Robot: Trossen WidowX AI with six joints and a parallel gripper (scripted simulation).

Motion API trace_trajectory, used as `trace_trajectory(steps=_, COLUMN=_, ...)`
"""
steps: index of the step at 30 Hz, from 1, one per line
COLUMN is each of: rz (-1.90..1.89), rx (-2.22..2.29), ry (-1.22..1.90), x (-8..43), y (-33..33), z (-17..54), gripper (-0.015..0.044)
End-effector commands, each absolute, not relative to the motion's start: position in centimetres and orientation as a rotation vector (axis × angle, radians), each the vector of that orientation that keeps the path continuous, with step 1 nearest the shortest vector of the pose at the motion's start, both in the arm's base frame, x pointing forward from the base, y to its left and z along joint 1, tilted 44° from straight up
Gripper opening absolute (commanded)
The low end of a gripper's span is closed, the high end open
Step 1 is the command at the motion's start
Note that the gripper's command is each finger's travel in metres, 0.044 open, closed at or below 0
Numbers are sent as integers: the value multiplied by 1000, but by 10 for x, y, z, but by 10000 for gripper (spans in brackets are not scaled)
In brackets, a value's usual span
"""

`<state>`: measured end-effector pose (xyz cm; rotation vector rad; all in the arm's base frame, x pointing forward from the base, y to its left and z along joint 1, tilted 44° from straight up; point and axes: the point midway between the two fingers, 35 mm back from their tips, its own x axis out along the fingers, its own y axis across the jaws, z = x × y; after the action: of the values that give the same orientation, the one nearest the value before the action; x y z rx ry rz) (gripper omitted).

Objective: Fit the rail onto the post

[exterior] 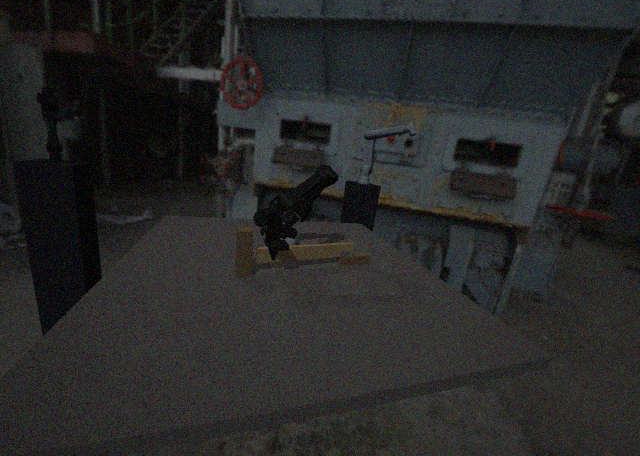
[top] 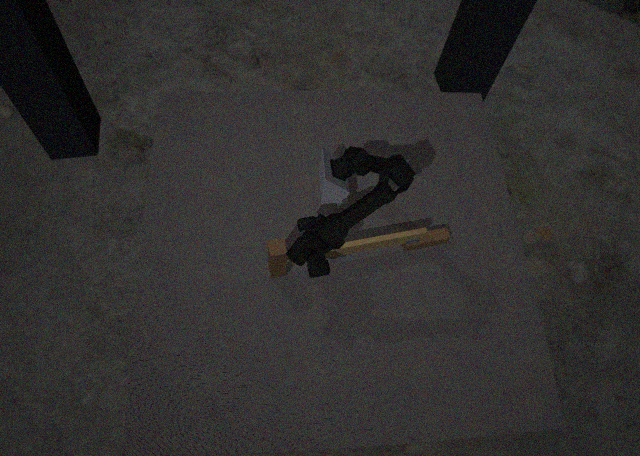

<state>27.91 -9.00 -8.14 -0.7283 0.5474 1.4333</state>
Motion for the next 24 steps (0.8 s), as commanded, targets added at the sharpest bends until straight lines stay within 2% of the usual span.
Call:
trace_trajectory(steps=1, rz=1421, rx=-736, ry=549, x=280, y=-96, z=-82, gripper=0)
trace_trajectory(steps=24, rz=1421, rx=-737, ry=549, x=281, y=-100, z=-85, gripper=0)
